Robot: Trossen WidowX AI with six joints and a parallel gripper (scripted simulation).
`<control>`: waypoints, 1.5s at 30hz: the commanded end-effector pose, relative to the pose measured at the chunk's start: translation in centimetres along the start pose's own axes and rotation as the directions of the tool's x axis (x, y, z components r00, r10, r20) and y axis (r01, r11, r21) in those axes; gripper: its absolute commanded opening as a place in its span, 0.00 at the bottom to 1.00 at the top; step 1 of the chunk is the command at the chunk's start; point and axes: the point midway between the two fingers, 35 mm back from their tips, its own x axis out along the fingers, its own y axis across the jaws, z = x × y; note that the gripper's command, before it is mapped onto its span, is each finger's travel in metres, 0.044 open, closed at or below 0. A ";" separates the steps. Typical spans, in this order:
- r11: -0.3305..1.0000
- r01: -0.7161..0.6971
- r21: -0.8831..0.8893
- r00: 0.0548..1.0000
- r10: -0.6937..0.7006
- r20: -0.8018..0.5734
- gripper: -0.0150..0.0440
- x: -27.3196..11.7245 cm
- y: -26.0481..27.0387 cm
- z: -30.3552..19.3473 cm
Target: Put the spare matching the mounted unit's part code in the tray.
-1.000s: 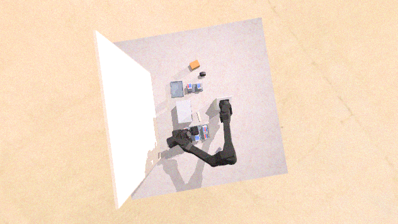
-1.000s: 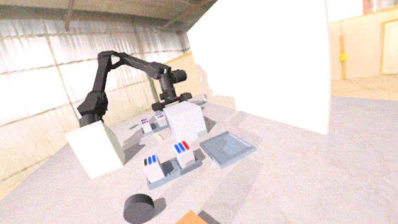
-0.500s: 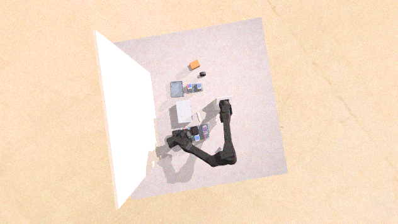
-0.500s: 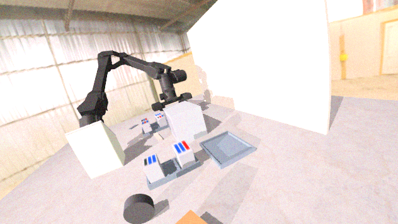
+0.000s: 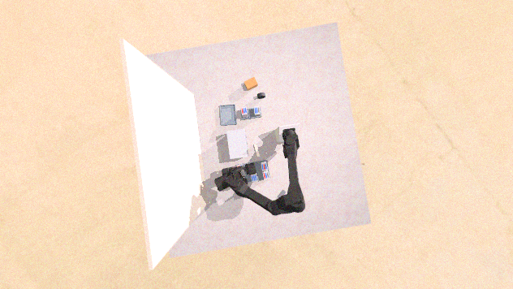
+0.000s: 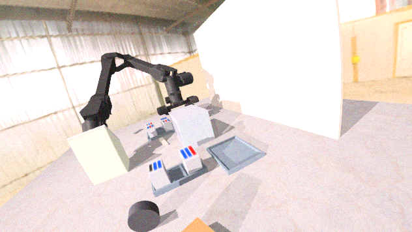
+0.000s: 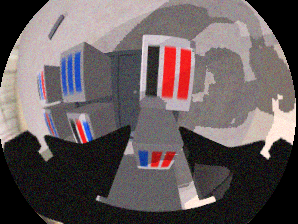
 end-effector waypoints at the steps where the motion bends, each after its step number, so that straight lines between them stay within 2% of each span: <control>1: 1.000 -0.001 0.006 1.000 0.001 -0.004 0.76 0.1 0.0 -0.1; 25: 1.000 -0.001 0.006 1.000 0.001 -0.004 0.76 0.1 0.0 -0.1; 30: 1.000 0.000 0.000 1.000 0.000 0.000 0.54 0.0 0.0 0.0; 37: 1.000 0.000 0.000 1.000 0.000 0.000 0.46 0.0 0.0 0.0; 42: 1.000 0.000 0.000 1.000 0.000 0.000 0.25 0.0 0.0 0.0; 45: 1.000 0.000 0.000 1.000 0.000 0.000 0.25 0.0 0.0 0.0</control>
